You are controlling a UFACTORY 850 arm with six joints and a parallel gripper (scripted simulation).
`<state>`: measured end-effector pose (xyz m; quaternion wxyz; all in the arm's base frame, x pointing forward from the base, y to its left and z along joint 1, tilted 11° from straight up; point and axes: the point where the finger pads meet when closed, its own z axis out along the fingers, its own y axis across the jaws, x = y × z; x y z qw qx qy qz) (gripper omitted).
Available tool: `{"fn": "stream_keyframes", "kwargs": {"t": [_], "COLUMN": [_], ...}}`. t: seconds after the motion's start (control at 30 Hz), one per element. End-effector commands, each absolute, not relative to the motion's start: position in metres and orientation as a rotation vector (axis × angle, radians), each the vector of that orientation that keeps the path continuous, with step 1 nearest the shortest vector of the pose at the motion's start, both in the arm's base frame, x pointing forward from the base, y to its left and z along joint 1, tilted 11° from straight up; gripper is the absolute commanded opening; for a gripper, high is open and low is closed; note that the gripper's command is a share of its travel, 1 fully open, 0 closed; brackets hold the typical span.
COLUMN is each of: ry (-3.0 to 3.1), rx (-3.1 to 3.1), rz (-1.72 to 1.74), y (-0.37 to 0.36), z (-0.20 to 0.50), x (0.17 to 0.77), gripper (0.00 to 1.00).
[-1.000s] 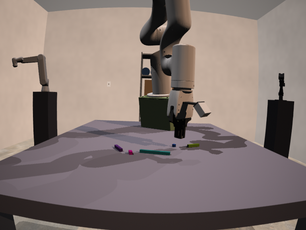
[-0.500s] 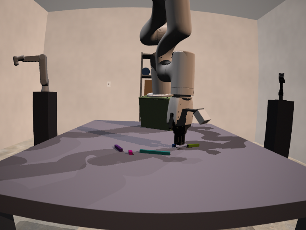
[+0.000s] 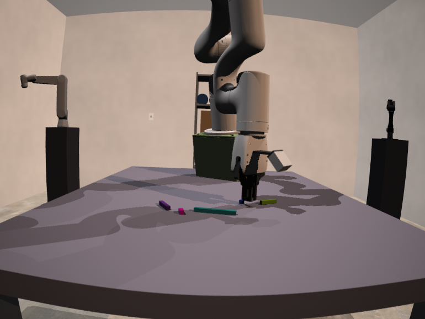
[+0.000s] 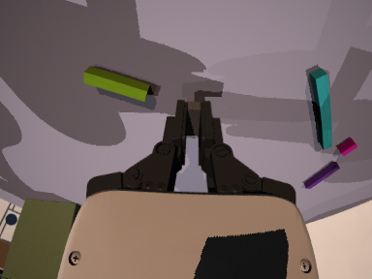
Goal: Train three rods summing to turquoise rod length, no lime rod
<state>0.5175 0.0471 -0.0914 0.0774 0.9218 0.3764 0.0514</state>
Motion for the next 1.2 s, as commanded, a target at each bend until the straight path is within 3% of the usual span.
{"fn": "stream_keyframes", "kwargs": {"t": [0.0, 1.17], "ry": [1.128, 1.128], "rx": [2.761, 2.761], "rz": [0.159, 0.159], "y": [0.047, 0.046], "z": [-0.091, -0.103], "x": [0.518, 0.520], "gripper": [0.04, 0.04]}}
